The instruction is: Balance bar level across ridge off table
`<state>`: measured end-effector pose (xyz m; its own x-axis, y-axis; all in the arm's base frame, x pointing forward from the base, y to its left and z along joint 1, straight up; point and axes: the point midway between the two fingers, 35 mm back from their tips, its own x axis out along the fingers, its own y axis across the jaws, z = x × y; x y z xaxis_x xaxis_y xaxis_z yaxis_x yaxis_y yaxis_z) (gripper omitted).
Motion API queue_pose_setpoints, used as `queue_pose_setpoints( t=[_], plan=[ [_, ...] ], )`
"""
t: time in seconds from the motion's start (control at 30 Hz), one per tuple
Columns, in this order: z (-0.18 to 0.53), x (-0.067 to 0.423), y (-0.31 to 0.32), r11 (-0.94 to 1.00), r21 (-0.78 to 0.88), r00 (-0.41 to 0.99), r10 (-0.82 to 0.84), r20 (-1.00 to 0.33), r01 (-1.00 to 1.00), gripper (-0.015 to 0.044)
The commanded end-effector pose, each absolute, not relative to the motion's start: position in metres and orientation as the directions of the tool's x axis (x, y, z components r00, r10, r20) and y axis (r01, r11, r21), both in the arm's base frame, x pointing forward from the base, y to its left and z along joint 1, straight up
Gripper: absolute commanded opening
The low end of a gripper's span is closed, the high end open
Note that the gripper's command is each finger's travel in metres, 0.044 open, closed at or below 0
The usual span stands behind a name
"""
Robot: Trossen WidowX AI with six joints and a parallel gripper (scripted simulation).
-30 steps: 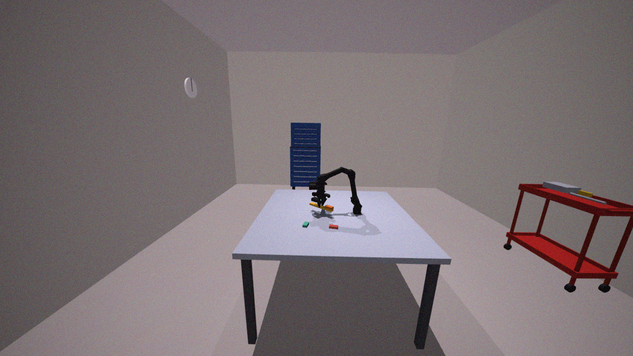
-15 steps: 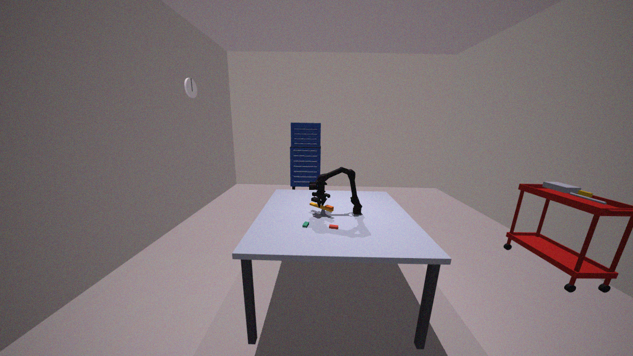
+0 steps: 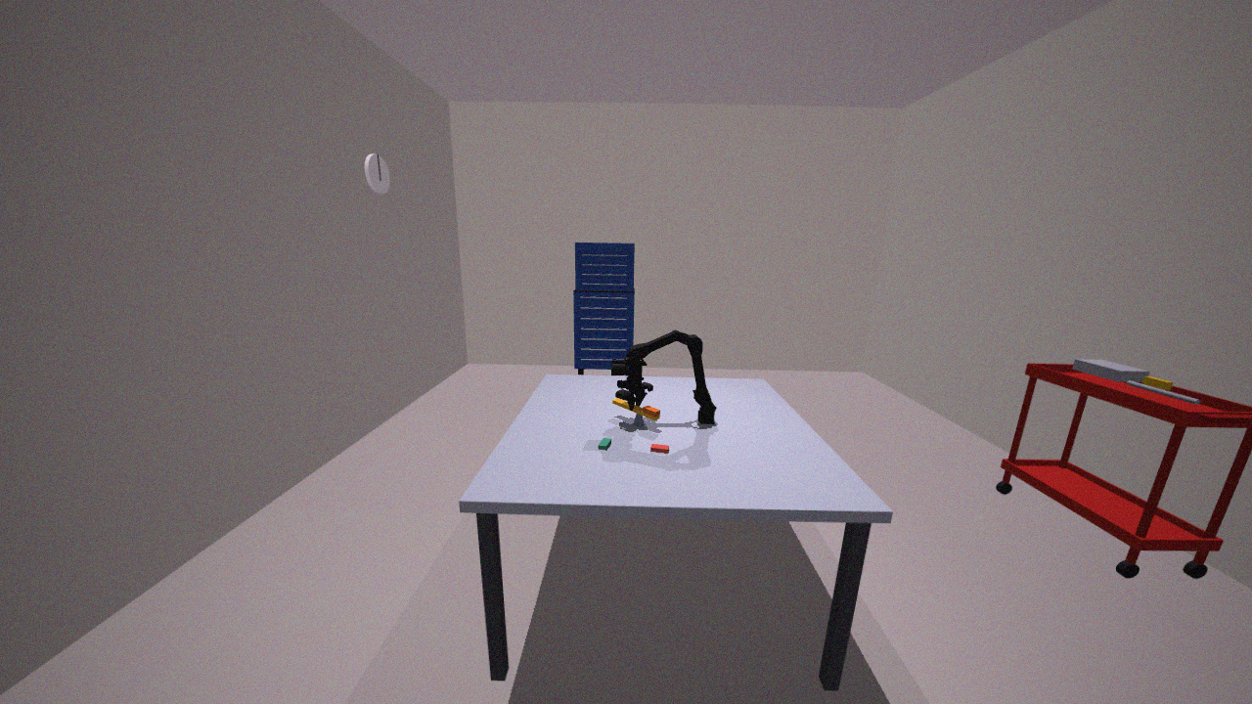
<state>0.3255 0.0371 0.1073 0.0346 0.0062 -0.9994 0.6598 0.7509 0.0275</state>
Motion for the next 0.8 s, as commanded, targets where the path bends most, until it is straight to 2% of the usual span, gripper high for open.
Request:
queue_pose_setpoints(
  t=[0.0,0.77],
  plan=[
    [0.1073,0.3254,0.0371,0.751,0.027,0.034,0.006,-0.999,0.66,0.017],
    [0.1073,0.3254,0.0371,0.751,0.027,0.034,0.006,-0.999,0.66,0.0185]
  ],
)
